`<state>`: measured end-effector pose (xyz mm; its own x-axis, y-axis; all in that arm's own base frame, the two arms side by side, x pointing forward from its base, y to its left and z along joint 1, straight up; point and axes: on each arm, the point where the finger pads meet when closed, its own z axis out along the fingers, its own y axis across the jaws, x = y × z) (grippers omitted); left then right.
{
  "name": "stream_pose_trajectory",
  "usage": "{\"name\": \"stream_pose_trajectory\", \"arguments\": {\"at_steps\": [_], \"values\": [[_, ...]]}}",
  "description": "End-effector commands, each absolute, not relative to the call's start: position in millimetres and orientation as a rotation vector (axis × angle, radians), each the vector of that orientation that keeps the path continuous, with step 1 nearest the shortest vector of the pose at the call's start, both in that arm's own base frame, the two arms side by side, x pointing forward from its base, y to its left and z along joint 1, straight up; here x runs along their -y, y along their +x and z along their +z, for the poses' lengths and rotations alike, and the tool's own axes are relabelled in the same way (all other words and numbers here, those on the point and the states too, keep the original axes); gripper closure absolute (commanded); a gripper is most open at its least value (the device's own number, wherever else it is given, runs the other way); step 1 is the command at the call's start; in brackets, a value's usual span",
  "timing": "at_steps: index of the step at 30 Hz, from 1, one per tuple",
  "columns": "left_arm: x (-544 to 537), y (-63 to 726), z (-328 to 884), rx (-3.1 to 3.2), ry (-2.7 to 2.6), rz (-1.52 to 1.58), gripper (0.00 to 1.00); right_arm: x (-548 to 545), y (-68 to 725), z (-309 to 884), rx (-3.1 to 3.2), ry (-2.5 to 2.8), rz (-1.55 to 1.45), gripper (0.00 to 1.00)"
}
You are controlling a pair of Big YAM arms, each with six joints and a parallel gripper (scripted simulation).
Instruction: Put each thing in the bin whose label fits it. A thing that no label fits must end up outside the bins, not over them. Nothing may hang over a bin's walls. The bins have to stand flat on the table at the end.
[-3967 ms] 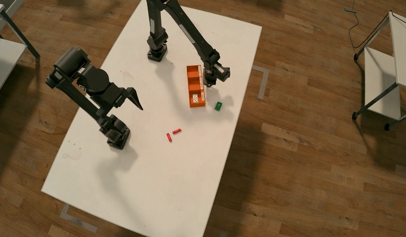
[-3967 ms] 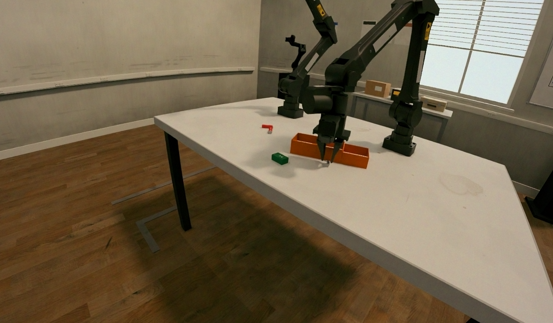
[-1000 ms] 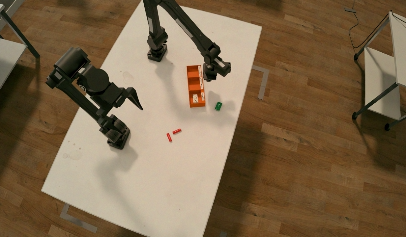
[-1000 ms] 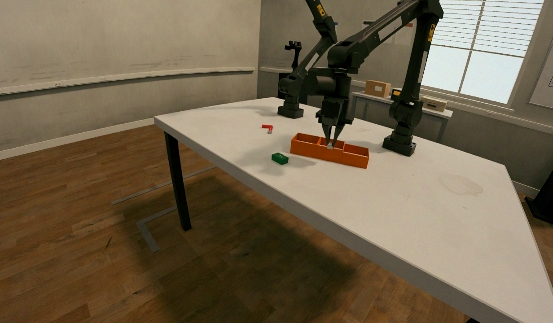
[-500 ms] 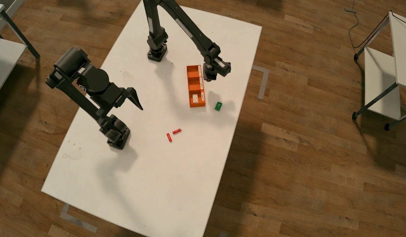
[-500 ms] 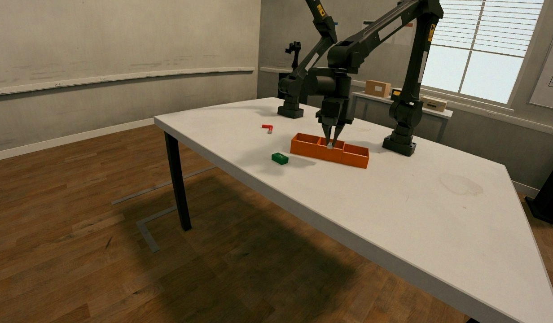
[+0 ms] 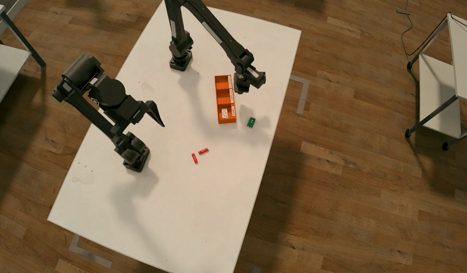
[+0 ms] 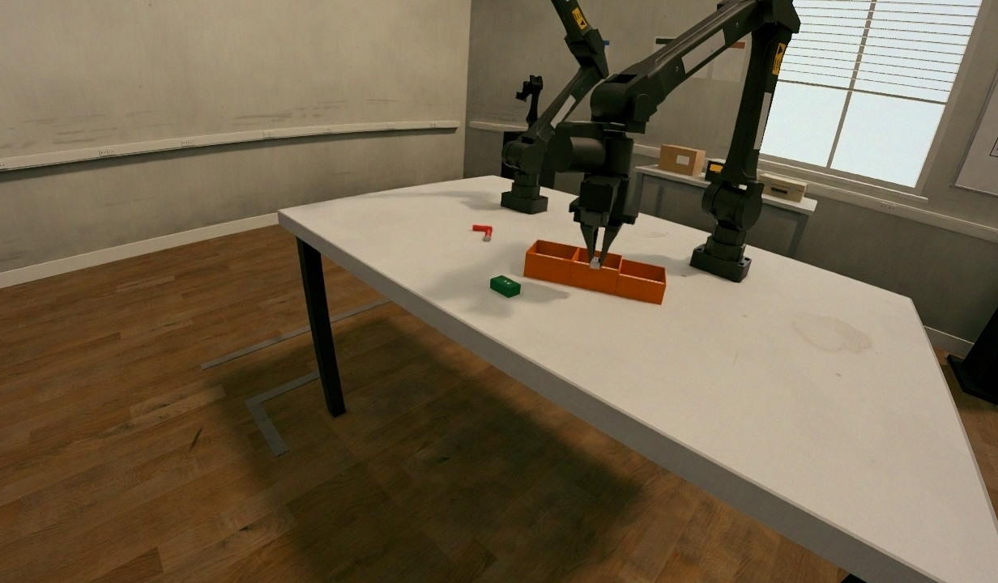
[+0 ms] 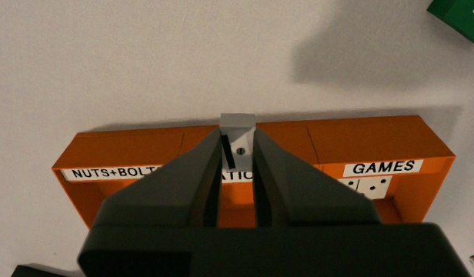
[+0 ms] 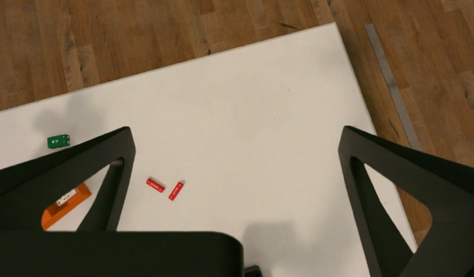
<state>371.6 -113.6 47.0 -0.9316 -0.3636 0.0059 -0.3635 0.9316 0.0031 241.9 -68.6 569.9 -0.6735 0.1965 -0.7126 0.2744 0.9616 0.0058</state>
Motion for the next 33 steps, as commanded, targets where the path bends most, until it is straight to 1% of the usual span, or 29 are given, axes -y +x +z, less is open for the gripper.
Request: {"name": "stream_pose_trajectory", "arguments": {"at_steps": [1, 5, 12, 13, 16, 26, 29, 30, 33], "values": [[123.4, 396.0, 66.1, 3.125, 0.605, 0.033, 0.9, 63.4, 235.0, 602.9, -2.239, 0.295, -0.14, 0.0], [123.6, 394.8, 82.5, 3.14, 0.606, 0.047, 0.9, 63.4, 235.0, 602.9, -2.239, 0.295, -0.14, 0.0], [124.2, 396.9, 70.8, 3.126, 0.604, 0.034, 0.9, 63.4, 235.0, 602.9, -2.239, 0.295, -0.14, 0.0], [124.8, 386.7, 74.3, 3.135, 0.597, 0.041, 0.9, 63.4, 235.0, 602.9, -2.239, 0.295, -0.14, 0.0], [129.1, 357.7, 64.5, 3.149, 0.323, 0.018, 0.9, 63.4, 235.0, 602.9, -2.239, 0.295, -0.14, 0.0], [157.4, 305.6, 63.1, 3.155, -0.146, 0.01, 0.9, 63.4, 235.0, 602.9, -2.239, 0.295, -0.14, 0.0], [158.3, 303.8, 63.1, 3.152, -0.195, 0.009, 0.9, 63.4, 235.0, 602.9, -2.239, 0.295, -0.14, 0.0], [151.5, 307.3, 63.1, 3.144, -0.322, 0.009, 0.9, 63.4, 235.0, 602.9, -2.239, 0.295, -0.14, 0.0], [152.0, 307.0, 63.1, 3.128, -0.448, 0.006, 0.9, 63.4, 235.0, 602.9, -2.239, 0.295, -0.14, 0.0]]}}
